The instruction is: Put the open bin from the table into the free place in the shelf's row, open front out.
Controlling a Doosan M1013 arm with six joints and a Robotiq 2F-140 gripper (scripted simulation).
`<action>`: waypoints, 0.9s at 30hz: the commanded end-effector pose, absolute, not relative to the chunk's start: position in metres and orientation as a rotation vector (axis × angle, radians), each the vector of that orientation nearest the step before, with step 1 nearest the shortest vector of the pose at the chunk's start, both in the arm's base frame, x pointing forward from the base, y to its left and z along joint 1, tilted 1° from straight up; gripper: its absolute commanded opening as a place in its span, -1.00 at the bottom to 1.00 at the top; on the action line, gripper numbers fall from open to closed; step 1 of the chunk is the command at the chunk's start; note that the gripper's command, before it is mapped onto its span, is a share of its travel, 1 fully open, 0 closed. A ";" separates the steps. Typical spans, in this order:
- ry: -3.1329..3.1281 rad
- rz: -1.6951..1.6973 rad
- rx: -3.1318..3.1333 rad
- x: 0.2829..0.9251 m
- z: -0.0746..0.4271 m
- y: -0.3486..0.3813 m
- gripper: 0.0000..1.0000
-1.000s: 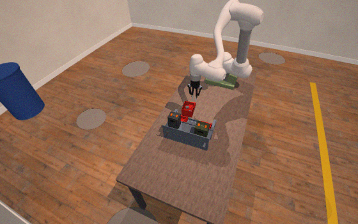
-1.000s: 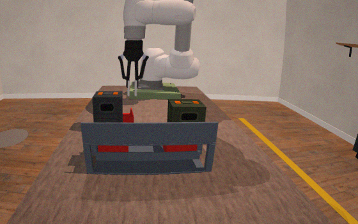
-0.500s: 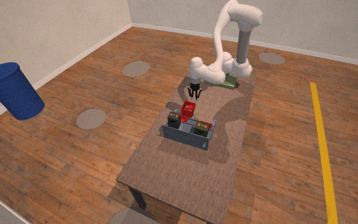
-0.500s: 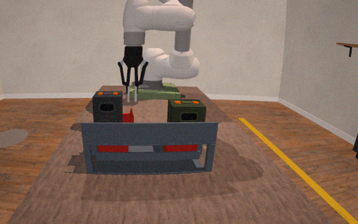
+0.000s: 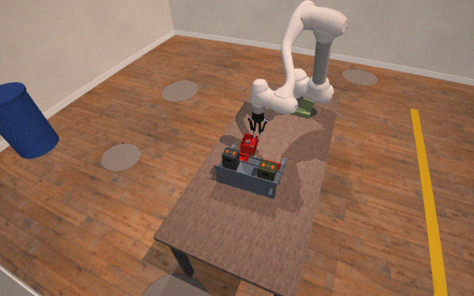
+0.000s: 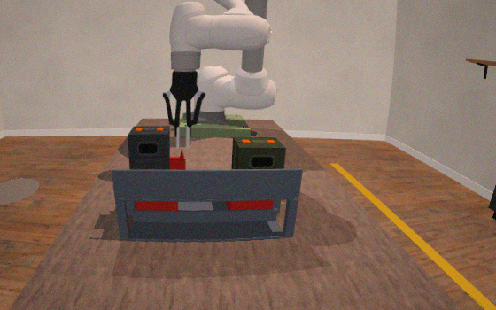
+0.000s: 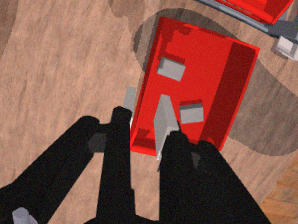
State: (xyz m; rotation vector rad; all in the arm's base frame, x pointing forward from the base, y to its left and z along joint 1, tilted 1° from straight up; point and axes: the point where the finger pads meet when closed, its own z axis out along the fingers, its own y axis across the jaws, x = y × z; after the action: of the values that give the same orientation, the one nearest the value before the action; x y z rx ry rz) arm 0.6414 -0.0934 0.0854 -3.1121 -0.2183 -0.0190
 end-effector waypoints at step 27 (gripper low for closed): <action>-0.218 -0.019 -3.112 0.642 0.078 -0.093 -0.69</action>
State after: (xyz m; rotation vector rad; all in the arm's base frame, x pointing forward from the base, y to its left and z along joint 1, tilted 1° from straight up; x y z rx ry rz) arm 0.6416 -0.0932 0.0780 -3.1121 -0.2183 -0.0190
